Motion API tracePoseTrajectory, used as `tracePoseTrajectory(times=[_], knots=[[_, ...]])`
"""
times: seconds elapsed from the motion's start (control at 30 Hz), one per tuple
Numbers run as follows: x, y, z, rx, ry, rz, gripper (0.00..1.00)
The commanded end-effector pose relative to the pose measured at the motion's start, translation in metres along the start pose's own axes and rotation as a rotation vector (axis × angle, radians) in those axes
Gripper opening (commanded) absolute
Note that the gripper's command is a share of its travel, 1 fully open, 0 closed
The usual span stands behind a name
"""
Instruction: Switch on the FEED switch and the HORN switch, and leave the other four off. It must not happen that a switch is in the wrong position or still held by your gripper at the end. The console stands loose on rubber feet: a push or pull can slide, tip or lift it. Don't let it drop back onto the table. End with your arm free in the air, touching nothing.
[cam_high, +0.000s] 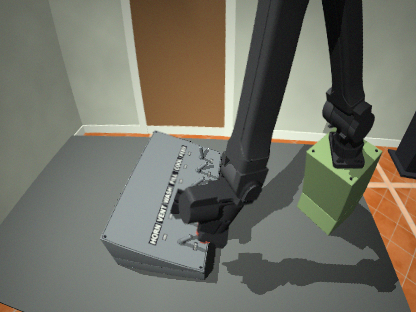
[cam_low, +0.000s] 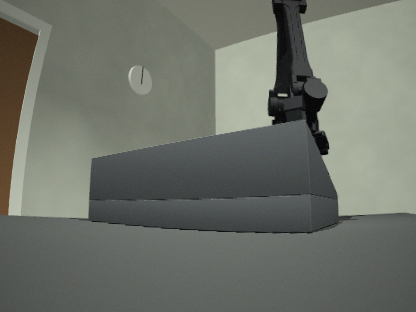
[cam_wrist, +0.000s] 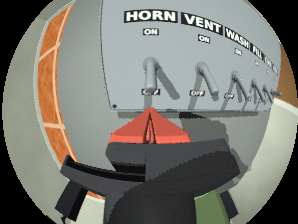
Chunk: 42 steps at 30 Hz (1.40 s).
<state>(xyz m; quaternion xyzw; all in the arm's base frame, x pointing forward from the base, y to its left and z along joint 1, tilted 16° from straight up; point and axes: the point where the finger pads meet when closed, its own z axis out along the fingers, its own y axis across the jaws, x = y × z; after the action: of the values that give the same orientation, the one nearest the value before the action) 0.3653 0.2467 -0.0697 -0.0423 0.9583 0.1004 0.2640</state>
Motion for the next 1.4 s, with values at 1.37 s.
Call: tracePoseTrajectory(times=[1.37], knots=[[-0.0023,-0.003,0.0014,-0.003,-0.014,0.001,0.0]])
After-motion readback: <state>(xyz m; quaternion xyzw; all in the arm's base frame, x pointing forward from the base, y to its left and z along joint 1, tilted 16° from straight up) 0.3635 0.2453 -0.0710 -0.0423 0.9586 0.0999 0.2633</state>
